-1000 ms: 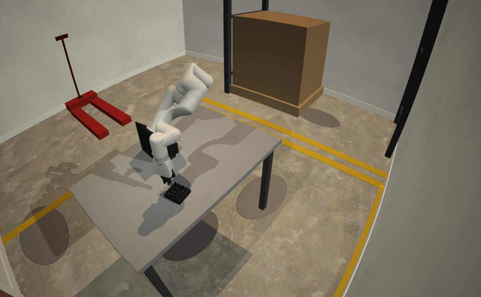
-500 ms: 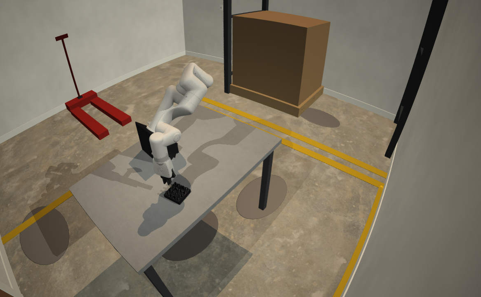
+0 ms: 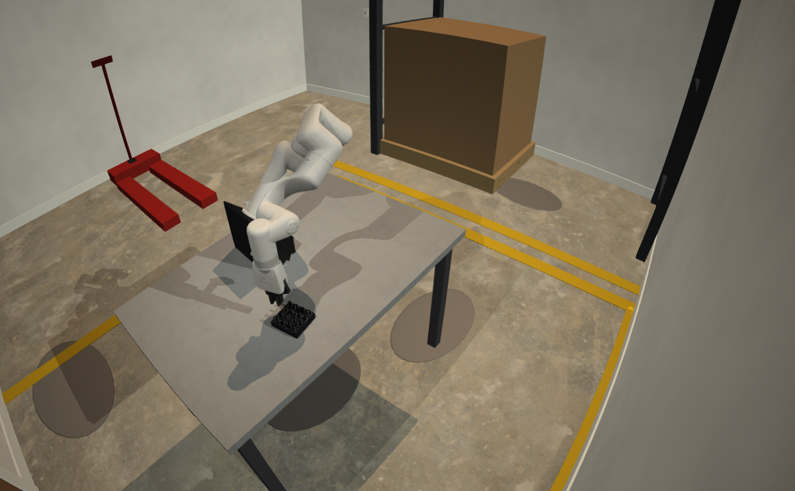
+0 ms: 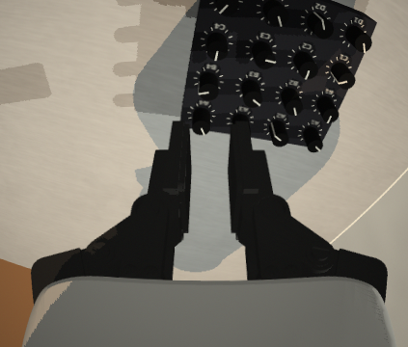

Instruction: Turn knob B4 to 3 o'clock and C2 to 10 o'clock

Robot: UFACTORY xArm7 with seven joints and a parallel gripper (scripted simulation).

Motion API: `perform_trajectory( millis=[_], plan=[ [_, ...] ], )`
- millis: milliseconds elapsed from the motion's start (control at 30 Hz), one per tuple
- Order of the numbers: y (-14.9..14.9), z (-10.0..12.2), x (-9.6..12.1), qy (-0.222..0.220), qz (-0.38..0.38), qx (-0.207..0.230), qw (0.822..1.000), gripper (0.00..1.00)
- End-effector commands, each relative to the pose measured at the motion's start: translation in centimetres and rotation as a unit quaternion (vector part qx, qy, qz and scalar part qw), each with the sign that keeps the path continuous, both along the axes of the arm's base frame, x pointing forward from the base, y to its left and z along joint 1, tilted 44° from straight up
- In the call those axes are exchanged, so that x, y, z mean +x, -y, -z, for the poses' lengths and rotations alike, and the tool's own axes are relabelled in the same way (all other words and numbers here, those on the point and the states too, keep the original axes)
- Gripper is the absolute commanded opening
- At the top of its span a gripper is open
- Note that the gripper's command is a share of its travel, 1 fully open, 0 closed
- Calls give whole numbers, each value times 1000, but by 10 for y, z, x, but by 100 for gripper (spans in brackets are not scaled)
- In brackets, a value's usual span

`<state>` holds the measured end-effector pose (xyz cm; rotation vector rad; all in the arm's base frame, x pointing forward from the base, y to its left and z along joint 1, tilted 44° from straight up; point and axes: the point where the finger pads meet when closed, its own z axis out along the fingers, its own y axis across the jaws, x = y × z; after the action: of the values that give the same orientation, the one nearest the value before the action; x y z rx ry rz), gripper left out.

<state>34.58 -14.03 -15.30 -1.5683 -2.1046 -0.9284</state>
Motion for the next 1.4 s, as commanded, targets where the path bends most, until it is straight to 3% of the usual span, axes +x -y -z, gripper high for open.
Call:
perform_trajectory(
  millis=[0,1367],
  plan=[
    [2,0,1,1,1,-2,1000,19],
    [-24,27,4,1,1,-2,1000,19]
  ],
)
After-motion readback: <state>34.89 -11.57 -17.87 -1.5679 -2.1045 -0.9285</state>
